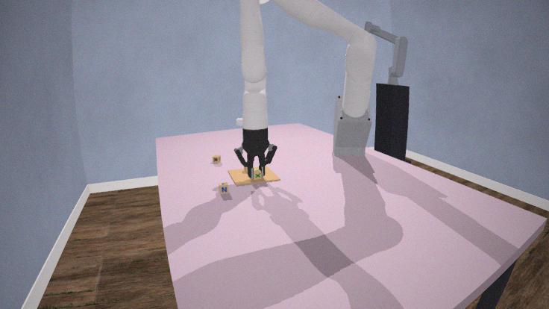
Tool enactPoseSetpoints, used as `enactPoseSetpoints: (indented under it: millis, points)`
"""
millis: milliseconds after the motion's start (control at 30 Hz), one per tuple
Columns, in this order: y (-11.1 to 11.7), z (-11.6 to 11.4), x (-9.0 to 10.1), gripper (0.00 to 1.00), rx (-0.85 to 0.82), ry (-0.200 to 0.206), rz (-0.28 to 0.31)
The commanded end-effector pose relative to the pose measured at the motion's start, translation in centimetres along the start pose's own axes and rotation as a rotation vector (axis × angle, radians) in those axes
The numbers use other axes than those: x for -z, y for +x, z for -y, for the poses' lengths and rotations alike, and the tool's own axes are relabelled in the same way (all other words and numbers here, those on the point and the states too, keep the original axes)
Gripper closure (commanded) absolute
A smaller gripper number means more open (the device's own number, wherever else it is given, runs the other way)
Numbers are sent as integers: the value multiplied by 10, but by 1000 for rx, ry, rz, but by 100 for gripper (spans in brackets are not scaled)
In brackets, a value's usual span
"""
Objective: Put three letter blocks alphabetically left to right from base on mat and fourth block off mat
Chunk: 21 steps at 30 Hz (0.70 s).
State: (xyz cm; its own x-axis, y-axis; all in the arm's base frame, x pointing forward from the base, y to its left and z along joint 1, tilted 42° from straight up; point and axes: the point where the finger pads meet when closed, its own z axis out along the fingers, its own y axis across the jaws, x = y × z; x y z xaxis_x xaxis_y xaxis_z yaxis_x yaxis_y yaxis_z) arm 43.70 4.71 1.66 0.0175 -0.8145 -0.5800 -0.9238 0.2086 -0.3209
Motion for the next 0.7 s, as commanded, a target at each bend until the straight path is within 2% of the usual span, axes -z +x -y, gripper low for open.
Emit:
enactPoseSetpoints:
  millis: [0,667]
  points:
    - [0,0,0,79,0,0,0]
    - [0,0,0,79,0,0,0]
